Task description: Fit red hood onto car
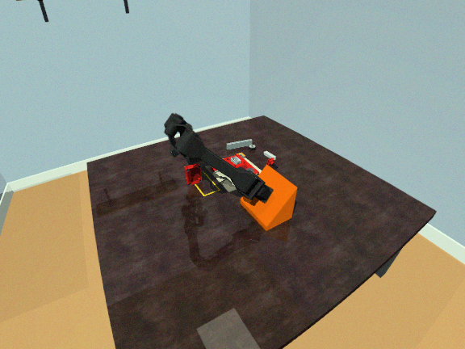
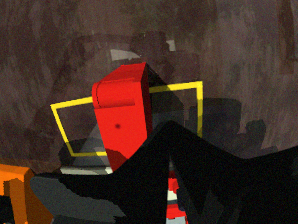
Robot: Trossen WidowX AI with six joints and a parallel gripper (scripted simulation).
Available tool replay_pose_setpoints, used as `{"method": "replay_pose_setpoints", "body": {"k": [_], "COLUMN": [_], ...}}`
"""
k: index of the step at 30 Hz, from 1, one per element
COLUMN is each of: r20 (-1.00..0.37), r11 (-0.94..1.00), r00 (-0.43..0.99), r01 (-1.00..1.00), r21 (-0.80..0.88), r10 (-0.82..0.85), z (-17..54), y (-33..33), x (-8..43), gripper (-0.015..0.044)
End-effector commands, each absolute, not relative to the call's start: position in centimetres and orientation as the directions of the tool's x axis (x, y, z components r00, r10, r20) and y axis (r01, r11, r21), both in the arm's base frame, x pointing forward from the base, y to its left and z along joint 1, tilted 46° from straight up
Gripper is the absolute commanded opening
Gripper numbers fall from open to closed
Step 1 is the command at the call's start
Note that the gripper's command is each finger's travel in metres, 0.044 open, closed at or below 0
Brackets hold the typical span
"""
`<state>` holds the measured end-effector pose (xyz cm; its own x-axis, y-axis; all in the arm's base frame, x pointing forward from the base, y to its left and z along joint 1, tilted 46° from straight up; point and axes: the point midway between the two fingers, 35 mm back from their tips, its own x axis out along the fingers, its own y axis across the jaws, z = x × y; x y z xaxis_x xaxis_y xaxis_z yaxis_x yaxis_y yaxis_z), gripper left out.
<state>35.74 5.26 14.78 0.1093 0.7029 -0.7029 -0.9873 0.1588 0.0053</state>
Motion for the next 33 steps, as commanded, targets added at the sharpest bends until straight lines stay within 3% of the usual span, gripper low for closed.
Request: {"method": "replay_pose_setpoints", "body": {"k": [1,33], "r20": [-0.701,-0.701], "r11": [0.161,0.161], "r00": [0.112,0.111], "r01": [-0.987,-0.987], "r21": [0.004,0.005], "r10": [0.704,0.704], "z": [14.9,15.0], "y": [5.3,5.6], "x": [35.5,33.7], "gripper": [0.0000,0.0000]}}
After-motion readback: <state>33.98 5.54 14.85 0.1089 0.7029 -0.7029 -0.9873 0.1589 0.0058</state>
